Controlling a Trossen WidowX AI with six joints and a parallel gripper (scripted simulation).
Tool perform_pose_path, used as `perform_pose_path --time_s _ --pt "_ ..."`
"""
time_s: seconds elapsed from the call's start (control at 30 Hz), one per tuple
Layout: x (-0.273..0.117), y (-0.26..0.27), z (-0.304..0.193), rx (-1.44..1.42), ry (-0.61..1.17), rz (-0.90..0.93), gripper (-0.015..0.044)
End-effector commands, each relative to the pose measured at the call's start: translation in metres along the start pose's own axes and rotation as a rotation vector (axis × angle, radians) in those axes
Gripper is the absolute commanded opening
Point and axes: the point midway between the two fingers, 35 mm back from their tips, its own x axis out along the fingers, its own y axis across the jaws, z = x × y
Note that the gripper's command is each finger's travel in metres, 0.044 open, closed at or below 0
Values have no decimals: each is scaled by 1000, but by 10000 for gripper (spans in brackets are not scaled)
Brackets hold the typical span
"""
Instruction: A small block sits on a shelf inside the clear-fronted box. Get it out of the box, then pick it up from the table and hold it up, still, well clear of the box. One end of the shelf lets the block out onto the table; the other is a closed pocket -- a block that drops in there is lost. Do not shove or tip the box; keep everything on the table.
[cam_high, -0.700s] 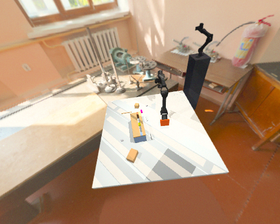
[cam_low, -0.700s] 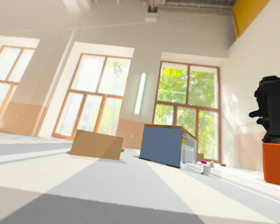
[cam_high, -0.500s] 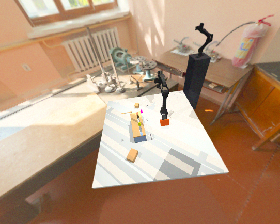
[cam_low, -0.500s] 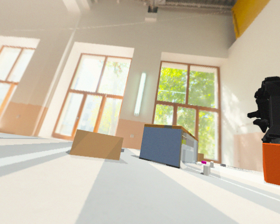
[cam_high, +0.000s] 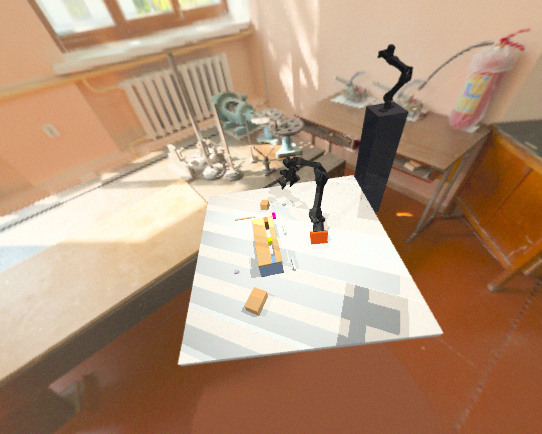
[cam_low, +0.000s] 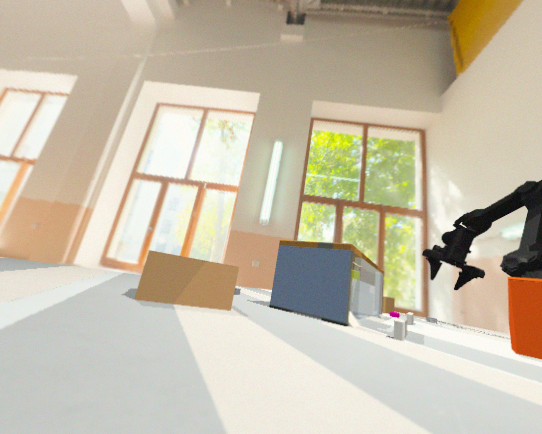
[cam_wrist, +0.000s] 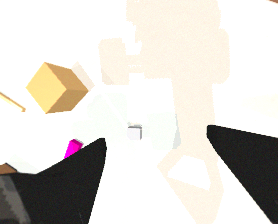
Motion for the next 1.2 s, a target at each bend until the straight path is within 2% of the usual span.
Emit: perform_pose_path --time_s 0.0,0.3,0.6,0.87,1.17 --pt "19 51 -7 86 75 92 400" --pt "46 178 -56 289 340 169 400" --pt "30 295 -161 435 558 12 400" --pt "1 339 -257 543 524 -210 400" --pt "0 340 -261 548 519 -218 400"
